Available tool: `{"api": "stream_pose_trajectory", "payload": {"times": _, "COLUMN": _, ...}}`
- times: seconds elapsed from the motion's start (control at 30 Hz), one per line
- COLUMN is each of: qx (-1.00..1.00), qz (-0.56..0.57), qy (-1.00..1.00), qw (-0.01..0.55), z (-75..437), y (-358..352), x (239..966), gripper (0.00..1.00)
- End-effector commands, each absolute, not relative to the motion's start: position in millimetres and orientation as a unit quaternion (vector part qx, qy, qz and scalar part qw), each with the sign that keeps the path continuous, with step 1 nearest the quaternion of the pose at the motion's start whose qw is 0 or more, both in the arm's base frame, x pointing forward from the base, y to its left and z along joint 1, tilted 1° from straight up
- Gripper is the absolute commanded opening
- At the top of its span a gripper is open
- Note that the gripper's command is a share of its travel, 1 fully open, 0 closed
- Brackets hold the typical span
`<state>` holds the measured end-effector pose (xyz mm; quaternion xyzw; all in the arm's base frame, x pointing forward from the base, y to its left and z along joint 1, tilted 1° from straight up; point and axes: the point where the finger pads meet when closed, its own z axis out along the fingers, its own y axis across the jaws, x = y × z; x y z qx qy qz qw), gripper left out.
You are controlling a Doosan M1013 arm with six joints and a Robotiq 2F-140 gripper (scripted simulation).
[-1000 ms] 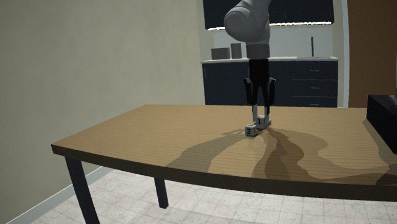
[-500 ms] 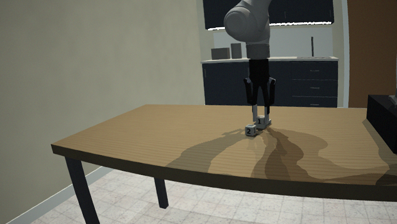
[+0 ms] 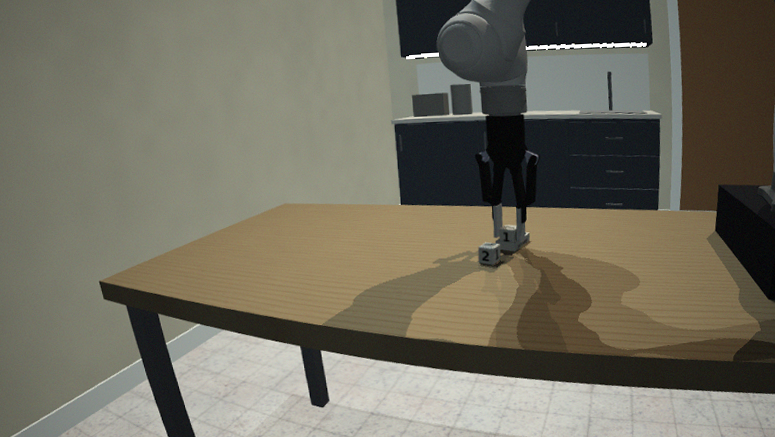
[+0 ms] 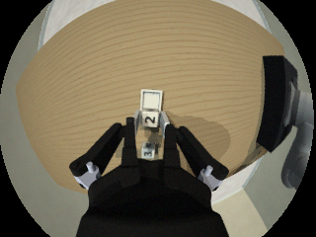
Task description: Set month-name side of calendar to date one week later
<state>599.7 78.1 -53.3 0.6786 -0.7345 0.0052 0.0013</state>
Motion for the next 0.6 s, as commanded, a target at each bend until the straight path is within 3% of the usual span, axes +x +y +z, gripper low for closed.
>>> {"api": "stream_pose_trajectory", "payload": {"times": 0.0, "qx": 0.679, "qz": 0.005, "qy": -0.735, "qw": 0.001, "z": -53.2, "y": 78.2, "x": 599.7, "gripper": 0.36}}
{"api": "stream_pose_trajectory", "payload": {"times": 0.03, "qx": 0.679, "qz": 0.005, "qy": -0.735, "qw": 0.001, "z": -53.2, "y": 78.2, "x": 599.7, "gripper": 0.25}}
{"api": "stream_pose_trajectory", "payload": {"times": 0.57, "qx": 0.679, "qz": 0.005, "qy": -0.735, "qw": 0.001, "z": -53.2, "y": 78.2, "x": 599.7, "gripper": 0.25}}
